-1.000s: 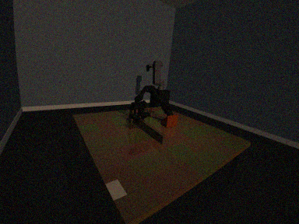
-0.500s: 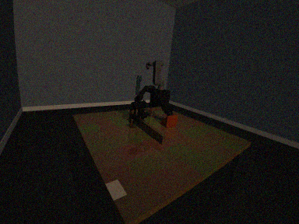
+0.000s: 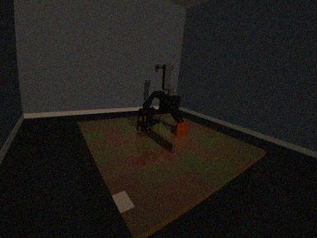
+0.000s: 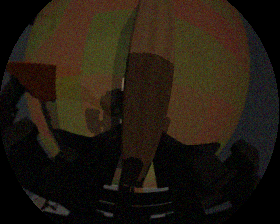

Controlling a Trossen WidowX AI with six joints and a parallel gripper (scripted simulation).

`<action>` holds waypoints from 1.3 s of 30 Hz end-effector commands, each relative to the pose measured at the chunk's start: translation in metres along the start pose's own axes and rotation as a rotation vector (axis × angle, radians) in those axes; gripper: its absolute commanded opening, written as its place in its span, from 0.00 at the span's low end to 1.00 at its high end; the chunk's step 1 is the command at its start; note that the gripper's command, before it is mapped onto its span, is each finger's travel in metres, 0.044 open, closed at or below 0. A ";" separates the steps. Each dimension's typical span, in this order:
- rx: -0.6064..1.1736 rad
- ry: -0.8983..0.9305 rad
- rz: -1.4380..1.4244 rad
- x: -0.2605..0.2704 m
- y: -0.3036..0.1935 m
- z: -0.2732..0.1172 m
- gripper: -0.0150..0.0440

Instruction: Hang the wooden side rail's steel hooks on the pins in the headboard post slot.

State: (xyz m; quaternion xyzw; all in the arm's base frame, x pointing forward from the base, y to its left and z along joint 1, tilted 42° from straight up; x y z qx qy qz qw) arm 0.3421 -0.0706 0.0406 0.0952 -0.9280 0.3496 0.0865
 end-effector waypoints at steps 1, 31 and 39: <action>0.001 -0.012 0.003 -0.001 -0.002 -0.004 0.25; 0.001 -0.012 0.003 -0.003 -0.006 -0.006 0.25; 0.001 -0.012 0.003 -0.003 -0.007 -0.006 0.25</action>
Point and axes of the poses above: the point midway between the two fingers, 35 mm back from their tips, its own z axis out along the fingers, its own x axis across the jaws, y = z × x, the point moved 2 cm from there along -z, back along the fingers, and after that the axes turned 15 degrees about -z, right-handed, at the moved point
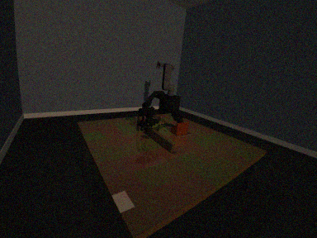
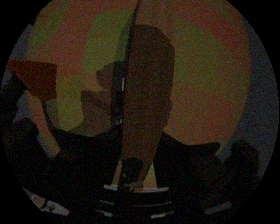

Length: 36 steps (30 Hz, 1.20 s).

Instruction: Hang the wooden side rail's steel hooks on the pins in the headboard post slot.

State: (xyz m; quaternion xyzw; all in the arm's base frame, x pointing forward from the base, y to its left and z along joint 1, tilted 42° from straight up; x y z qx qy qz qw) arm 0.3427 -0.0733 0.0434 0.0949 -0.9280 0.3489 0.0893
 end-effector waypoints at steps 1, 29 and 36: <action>0.003 -0.018 0.004 -0.003 -0.003 -0.005 0.25; 0.003 -0.017 0.004 0.001 -0.005 -0.004 0.25; 0.003 -0.017 0.004 0.001 -0.006 -0.003 0.25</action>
Point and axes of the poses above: the point midway between the two fingers, 35 mm back from their tips, its own z axis out along the fingers, its own x axis across the jaws, y = z × x, the point moved 2 cm from there along -z, back along the fingers, and after that the axes turned 15 degrees about -z, right-handed, at the moved point
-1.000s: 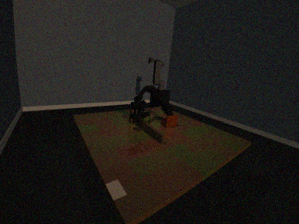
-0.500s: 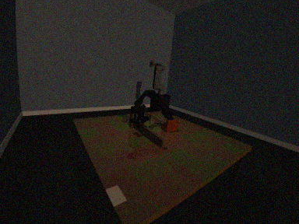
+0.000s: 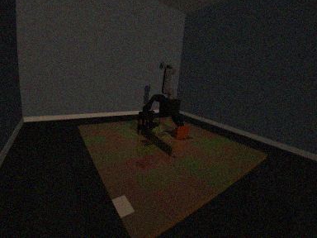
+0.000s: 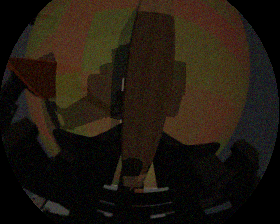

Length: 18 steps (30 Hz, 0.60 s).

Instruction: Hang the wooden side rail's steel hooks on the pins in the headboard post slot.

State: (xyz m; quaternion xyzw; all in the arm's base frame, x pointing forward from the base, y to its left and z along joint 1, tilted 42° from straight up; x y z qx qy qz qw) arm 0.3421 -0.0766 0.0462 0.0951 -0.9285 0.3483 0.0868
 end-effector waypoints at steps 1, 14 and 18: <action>0.004 -0.013 0.003 0.000 -0.002 -0.004 0.25; 0.004 -0.013 0.003 -0.001 -0.003 -0.004 0.25; 0.004 -0.013 0.003 -0.001 -0.004 -0.005 0.25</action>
Point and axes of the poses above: the point midway between the two fingers, 35 mm back from their tips, its own z axis out along the fingers, its own x axis across the jaws, y = z × x, the point moved 2 cm from there along -z, back along the fingers, and after that the axes turned 15 degrees about -z, right-handed, at the moved point
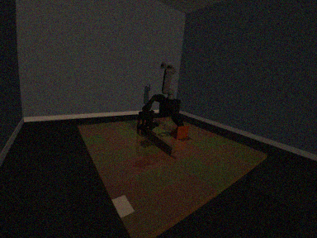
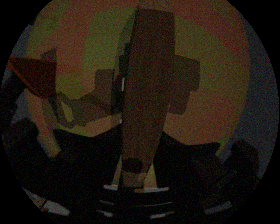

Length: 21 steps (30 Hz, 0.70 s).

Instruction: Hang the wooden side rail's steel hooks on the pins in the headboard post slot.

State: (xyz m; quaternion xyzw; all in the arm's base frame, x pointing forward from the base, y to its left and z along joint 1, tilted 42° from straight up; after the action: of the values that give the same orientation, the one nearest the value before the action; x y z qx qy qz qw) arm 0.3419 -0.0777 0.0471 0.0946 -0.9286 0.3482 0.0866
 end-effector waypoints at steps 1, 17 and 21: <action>0.005 -0.012 0.002 -0.001 -0.003 -0.005 0.25; 0.005 -0.012 0.002 -0.003 -0.005 -0.006 0.25; 0.005 -0.013 0.002 -0.003 -0.006 -0.006 0.25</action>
State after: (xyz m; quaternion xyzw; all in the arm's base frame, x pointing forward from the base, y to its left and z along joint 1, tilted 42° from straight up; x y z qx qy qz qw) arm 0.3421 -0.0794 0.0489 0.0944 -0.9285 0.3478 0.0888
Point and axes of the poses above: the point midway between the two fingers, 35 mm back from their tips, its own z axis out along the fingers, its own x axis across the jaws, y = z × x, the point moved 2 cm from there along -z, back along the fingers, and after that the axes turned 15 degrees about -z, right-handed, at the moved point
